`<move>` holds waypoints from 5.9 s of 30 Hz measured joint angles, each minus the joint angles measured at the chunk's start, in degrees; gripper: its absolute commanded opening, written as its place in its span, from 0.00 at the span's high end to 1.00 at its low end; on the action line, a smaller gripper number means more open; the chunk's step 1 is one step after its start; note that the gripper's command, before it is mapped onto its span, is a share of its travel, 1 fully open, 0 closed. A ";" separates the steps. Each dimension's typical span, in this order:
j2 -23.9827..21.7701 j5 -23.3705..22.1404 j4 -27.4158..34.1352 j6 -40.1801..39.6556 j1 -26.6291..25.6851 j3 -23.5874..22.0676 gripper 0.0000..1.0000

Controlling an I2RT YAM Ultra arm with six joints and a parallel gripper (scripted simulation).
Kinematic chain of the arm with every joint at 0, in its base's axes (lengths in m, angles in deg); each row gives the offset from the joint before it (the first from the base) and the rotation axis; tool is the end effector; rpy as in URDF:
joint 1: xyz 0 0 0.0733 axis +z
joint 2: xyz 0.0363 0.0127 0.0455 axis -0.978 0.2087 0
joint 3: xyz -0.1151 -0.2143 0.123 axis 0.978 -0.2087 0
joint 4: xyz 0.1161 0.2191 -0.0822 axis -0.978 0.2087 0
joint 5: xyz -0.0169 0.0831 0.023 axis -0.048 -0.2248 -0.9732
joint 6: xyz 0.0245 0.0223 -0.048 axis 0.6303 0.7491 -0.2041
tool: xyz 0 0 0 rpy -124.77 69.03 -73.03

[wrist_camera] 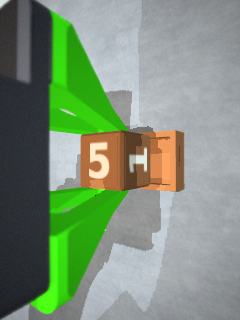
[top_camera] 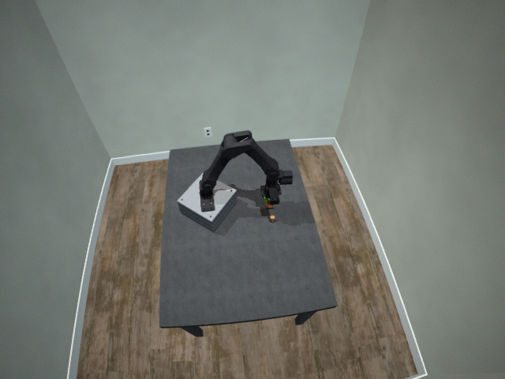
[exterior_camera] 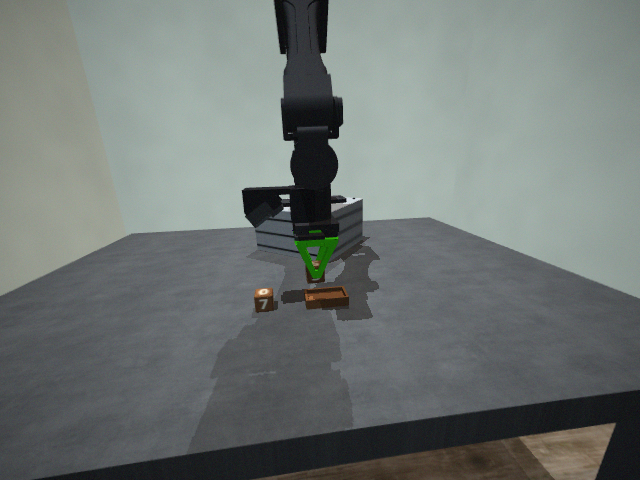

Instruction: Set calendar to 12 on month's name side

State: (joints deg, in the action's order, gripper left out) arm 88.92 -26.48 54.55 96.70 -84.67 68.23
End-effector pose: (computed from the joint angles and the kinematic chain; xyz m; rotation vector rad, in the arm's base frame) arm 0.3330 -0.0388 0.0812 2.2412 2.1585 0.0062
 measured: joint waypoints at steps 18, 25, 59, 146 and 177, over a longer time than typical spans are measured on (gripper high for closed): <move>0.00 0.00 -0.02 0.00 0.04 -0.04 0.74; 0.00 0.00 -0.02 0.00 0.04 -0.04 0.74; 1.73 0.00 -1.97 -0.02 0.04 -0.68 0.74; 5.31 0.00 -6.86 -0.09 0.02 -1.53 0.74; 5.31 0.00 -6.86 -0.09 0.02 -1.53 0.74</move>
State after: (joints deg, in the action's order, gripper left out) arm 94.23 -26.48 47.69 96.62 -84.65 66.70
